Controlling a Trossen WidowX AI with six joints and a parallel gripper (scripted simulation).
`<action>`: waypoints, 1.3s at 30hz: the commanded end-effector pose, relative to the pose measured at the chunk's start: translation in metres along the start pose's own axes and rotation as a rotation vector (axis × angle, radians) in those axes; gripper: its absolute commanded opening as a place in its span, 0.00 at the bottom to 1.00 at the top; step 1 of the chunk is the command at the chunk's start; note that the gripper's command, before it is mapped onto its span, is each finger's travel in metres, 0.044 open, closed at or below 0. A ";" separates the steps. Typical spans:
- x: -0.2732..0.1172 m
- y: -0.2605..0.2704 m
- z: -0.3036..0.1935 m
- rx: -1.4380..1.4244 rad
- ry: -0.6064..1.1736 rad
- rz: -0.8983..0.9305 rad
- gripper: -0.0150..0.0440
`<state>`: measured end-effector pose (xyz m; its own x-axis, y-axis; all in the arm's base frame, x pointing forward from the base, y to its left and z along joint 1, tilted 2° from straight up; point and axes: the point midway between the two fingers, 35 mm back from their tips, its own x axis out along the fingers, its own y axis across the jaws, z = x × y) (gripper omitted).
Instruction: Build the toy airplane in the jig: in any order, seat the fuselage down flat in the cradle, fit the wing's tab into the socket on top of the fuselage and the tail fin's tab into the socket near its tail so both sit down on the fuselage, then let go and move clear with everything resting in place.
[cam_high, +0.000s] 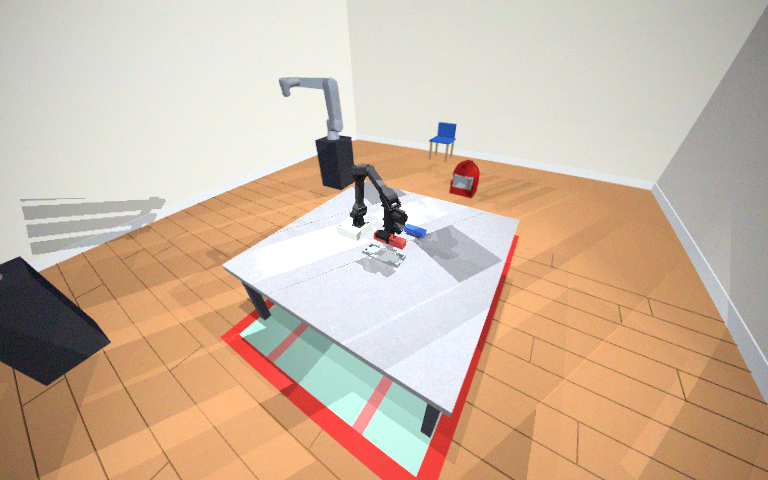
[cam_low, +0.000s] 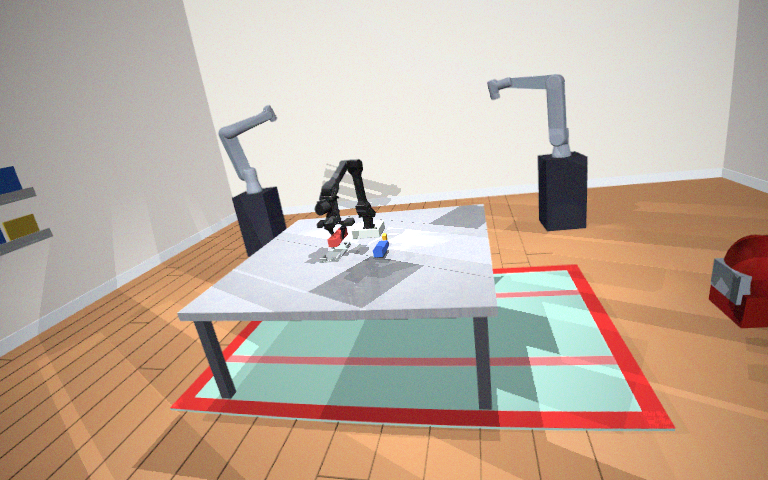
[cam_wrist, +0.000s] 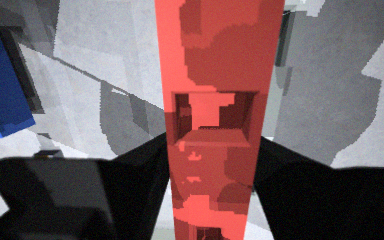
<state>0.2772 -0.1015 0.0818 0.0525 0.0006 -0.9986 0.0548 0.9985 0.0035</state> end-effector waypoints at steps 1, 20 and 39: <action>0.009 -0.013 -0.003 -0.005 0.005 0.005 0.25; 0.014 -0.023 -0.005 -0.005 0.004 0.003 0.58; 0.026 -0.023 -0.005 -0.005 0.004 0.003 0.58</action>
<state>0.2734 -0.1256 0.0633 0.0548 -0.0023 -0.9985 0.0554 0.9985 0.0007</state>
